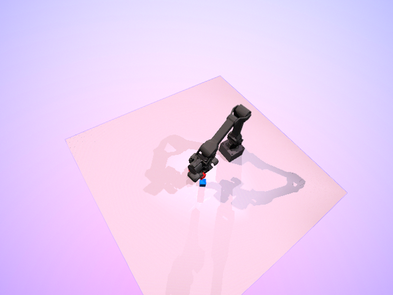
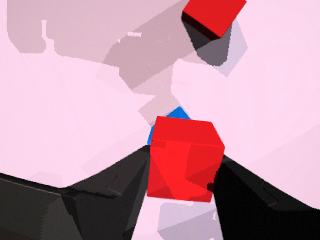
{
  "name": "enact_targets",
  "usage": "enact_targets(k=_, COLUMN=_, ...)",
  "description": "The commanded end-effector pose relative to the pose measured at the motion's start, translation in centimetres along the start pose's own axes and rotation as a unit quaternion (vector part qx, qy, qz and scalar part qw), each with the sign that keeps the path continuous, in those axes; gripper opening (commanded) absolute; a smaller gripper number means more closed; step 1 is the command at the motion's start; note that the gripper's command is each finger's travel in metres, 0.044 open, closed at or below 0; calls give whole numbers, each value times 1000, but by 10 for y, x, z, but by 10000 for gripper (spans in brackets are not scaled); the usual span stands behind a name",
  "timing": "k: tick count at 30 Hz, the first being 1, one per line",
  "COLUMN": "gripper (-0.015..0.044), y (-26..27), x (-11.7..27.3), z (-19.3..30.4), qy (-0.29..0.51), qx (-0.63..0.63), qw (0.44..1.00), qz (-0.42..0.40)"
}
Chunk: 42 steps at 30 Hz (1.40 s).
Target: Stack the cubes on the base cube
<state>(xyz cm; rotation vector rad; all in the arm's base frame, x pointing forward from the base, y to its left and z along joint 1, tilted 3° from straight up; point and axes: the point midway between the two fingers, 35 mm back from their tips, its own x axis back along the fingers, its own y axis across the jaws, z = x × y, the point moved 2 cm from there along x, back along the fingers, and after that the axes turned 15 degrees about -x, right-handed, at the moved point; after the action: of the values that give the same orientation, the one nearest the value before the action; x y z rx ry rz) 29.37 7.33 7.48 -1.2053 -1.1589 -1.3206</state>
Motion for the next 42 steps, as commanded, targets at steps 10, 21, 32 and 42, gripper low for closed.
enact_targets(k=10, gripper=105, y=0, x=-18, z=0, qy=-2, qx=-3, qw=1000, qz=0)
enact_targets(k=21, gripper=105, y=-1, x=-27, z=0, qy=-2, qx=-3, qw=1000, qz=0)
enact_targets(k=32, gripper=105, y=-1, x=-29, z=0, qy=-2, qx=-4, qw=1000, qz=0)
enact_targets(k=42, gripper=131, y=-1, x=-29, z=0, qy=-2, qx=-4, qw=1000, qz=0)
